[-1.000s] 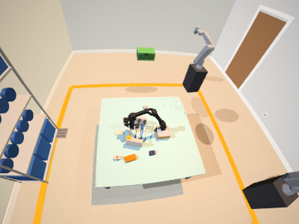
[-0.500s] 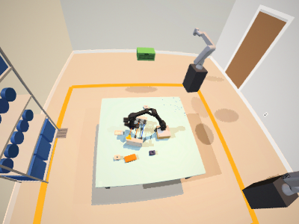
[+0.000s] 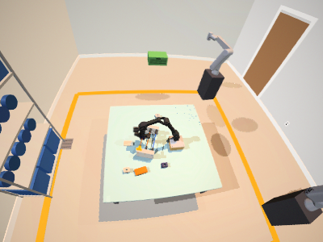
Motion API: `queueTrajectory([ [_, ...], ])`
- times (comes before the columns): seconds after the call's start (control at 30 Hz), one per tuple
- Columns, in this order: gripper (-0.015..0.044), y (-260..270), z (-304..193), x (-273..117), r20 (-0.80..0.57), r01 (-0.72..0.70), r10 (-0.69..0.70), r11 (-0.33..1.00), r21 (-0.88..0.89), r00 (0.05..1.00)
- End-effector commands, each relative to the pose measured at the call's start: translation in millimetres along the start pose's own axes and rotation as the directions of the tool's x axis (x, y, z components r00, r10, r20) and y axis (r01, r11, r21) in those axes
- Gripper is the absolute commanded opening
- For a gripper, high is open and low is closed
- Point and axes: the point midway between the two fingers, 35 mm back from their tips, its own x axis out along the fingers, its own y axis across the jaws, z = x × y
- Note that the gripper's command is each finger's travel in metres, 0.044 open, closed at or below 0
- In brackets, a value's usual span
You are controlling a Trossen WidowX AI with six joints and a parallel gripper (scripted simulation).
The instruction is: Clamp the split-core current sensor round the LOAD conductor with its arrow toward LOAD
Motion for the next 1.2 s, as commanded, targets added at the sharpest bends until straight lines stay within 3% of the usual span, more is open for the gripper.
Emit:
queueTrajectory([
  [0.0, 0.0000, 0.0, 0.0, 0.3, 0.000, 0.000, 0.000, 1.000, 0.000, 1.000],
  [0.73, 0.0000, -0.8, 0.0, 5.1, 0.000, 0.001, -0.001, 1.000, 0.000, 1.000],
  [1.07, 0.0262, -0.6, -0.1, 1.6, 0.000, -0.001, 0.001, 1.000, 0.000, 1.000],
  [1.17, 0.0279, -0.6, -0.1, 1.6, 0.000, -0.001, 0.001, 1.000, 0.000, 1.000],
])
